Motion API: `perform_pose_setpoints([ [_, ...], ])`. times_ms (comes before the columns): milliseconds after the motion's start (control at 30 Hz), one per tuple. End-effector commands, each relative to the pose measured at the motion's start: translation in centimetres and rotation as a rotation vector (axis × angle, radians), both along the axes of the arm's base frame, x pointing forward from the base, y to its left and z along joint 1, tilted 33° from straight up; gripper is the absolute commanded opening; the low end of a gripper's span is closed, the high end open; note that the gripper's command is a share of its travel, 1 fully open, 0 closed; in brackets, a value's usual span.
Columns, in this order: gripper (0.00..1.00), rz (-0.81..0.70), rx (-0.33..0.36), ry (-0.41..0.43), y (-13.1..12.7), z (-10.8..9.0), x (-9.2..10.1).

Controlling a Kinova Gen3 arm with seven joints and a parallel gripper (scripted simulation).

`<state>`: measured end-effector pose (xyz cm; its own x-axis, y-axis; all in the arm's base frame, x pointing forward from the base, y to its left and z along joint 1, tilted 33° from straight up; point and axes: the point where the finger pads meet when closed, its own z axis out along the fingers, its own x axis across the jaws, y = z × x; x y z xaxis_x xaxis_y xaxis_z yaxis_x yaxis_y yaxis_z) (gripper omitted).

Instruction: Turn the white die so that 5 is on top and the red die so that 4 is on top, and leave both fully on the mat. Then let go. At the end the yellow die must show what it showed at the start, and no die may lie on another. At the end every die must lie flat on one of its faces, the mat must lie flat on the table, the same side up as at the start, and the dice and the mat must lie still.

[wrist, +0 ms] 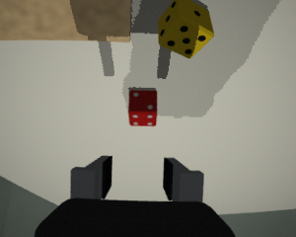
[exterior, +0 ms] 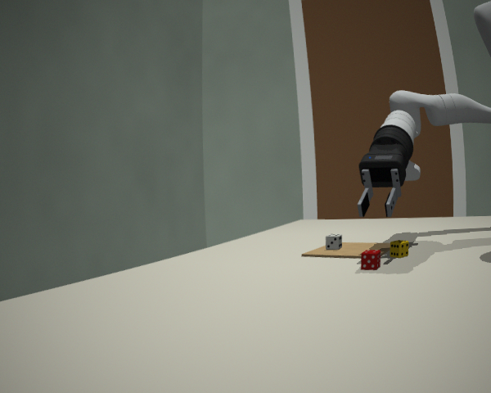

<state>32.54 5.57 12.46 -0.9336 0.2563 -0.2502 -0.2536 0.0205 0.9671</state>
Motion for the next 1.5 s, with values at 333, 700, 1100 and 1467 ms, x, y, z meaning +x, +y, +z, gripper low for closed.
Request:
perform_pose_setpoints([
  [333,0.79,0.002,-0.011,0.008,-0.9,1.3,-0.8],
  [700,0.79,-0.004,-0.073,0.046,-1.5,1.4,-0.7],
  [1100,0.79,-0.037,-0.276,0.152,-2.9,2.4,-0.3],
  [1467,0.79,-0.118,-0.589,0.258,-2.8,4.9,0.2],
])
